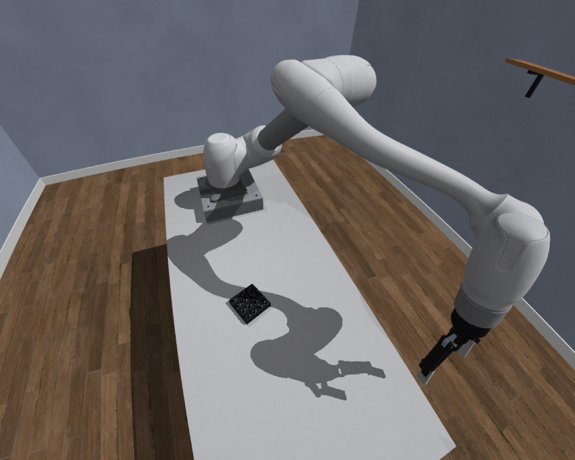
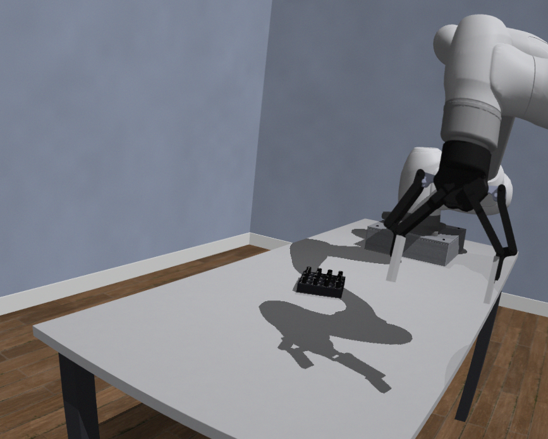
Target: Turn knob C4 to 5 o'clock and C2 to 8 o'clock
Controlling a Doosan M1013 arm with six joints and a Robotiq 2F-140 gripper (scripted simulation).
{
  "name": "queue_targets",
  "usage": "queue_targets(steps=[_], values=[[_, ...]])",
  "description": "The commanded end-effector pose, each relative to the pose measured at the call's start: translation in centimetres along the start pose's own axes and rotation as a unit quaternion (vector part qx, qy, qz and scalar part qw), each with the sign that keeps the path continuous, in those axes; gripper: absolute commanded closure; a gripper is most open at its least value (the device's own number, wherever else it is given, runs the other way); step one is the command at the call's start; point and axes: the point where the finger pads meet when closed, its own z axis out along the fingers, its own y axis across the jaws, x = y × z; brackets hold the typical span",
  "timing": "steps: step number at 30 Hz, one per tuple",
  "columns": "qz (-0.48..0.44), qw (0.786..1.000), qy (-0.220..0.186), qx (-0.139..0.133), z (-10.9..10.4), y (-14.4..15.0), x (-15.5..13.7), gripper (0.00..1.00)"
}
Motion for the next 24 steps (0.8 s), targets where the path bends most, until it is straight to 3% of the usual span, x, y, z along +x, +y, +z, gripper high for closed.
queue_targets(steps=[1, 18, 20, 24], values=[[0.0, 1.0, 0.0, 0.0, 0.0, 0.0, 0.0, 0.0], [0.0, 1.0, 0.0, 0.0, 0.0, 0.0, 0.0, 0.0], [-0.002, 1.0, -0.002, -0.001, 0.0, 0.9, -0.3, 0.0], [-0.013, 1.0, -0.014, -0.005, 0.1, 5.4, -2.3, 0.0]])
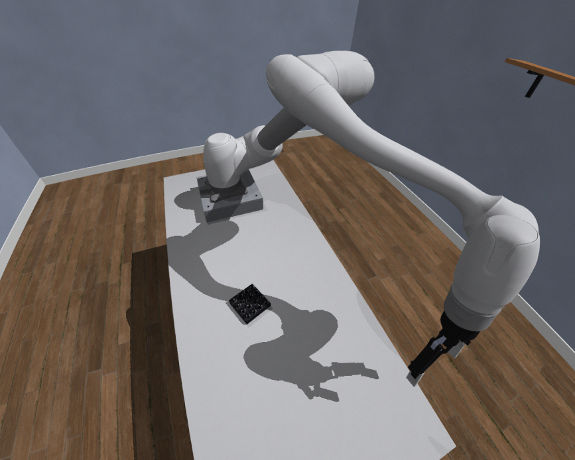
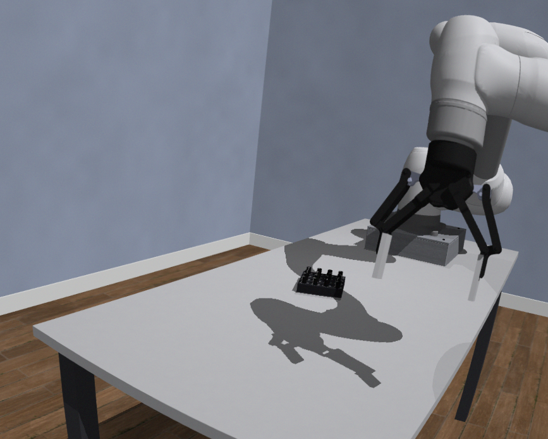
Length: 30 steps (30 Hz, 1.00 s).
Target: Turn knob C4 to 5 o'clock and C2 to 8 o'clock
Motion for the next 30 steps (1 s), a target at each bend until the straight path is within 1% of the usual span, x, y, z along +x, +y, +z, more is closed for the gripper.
queue_targets(steps=[1, 8, 10, 11, 14, 25, 27, 28, 30], values=[[-0.01, 1.0, -0.009, -0.003, 0.1, 3.8, -1.8, 0.0], [-0.026, 0.999, -0.026, -0.007, 0.2, 10.1, -5.6, 0.0], [-0.026, 0.999, -0.026, -0.007, 0.2, 10.1, -5.6, 0.0], [-0.032, 0.999, -0.033, -0.008, 0.2, 12.5, -7.4, 0.0], [-0.037, 0.999, -0.039, -0.009, 0.2, 14.4, -8.9, 0.0], [-0.059, 0.996, -0.065, -0.009, -0.1, 22.7, -16.9, 0.0], [-0.059, 0.996, -0.065, -0.009, -0.1, 22.7, -16.9, 0.0], [-0.065, 0.995, -0.072, -0.008, -0.2, 24.6, -19.2, 0.0], [-0.067, 0.995, -0.075, -0.008, -0.2, 25.4, -20.3, 0.0]])
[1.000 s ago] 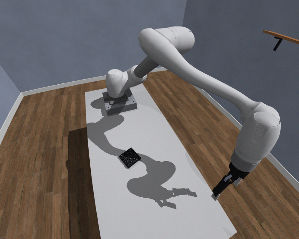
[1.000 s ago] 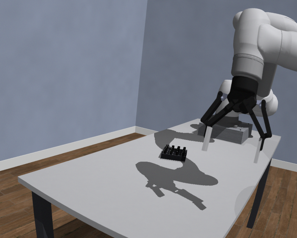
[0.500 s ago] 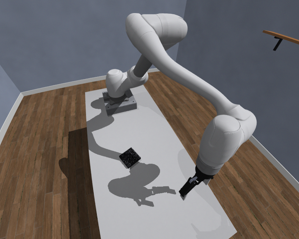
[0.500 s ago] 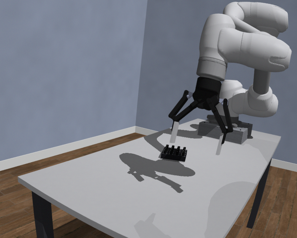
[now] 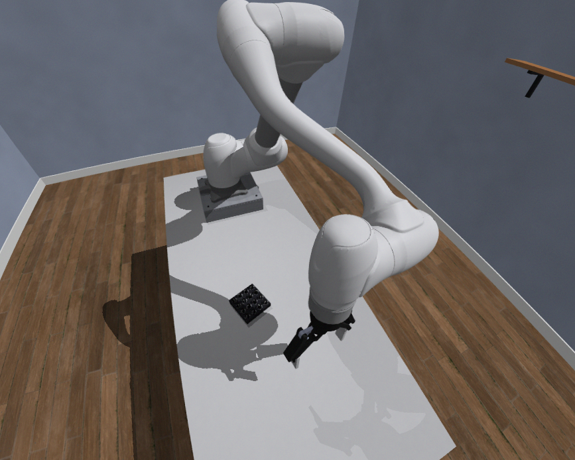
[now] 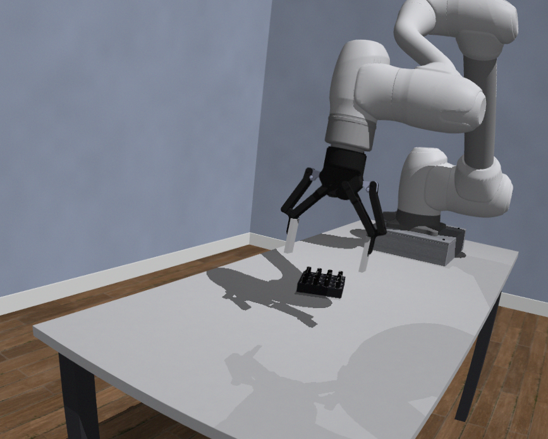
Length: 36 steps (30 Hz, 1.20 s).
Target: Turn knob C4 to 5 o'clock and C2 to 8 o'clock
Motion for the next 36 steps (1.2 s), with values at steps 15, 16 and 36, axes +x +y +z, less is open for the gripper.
queue_targets(steps=[15, 16, 36], values=[[-0.034, 0.999, -0.038, 0.012, 1.3, 7.8, -17.0, 0.0], [-0.035, 0.999, -0.039, 0.012, 1.3, 8.0, -17.6, 0.0], [-0.058, 0.996, -0.066, 0.029, 2.2, 10.5, -32.2, 0.0]])
